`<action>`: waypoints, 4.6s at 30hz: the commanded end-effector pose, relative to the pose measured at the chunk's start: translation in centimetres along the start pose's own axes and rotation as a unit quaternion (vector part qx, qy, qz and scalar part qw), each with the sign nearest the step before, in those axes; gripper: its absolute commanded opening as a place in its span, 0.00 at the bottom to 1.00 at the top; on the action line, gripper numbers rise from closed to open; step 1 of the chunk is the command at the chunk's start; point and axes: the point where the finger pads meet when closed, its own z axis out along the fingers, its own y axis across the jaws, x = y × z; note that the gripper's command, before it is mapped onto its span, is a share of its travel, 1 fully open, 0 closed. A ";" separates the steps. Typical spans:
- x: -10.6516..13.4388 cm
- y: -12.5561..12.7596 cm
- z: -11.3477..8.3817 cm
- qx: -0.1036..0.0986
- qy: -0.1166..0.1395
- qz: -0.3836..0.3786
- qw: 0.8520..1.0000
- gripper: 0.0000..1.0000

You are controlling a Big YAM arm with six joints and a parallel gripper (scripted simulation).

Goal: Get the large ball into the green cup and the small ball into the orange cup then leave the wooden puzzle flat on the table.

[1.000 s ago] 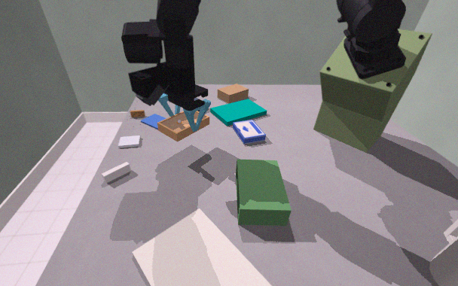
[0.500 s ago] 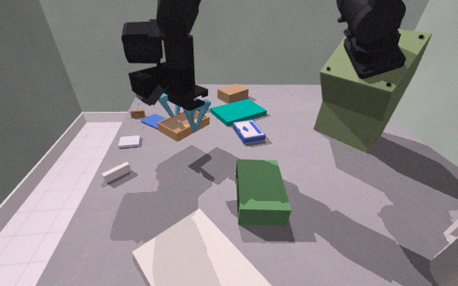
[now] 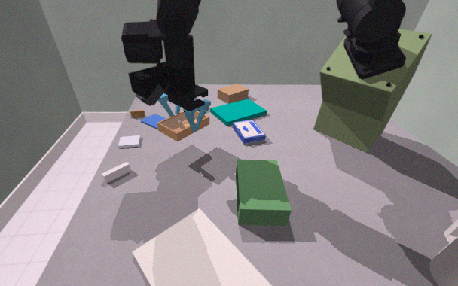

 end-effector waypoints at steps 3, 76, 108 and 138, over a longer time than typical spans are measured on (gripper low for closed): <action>-0.8 -1.1 -0.7 0.007 -0.007 0.006 1.000 0.69; -1.6 -0.6 5.6 0.009 -0.014 -0.004 1.000 0.69; -1.3 -0.4 6.6 0.008 -0.013 -0.003 1.000 0.69; -1.3 -0.4 6.6 0.008 -0.013 -0.003 1.000 0.86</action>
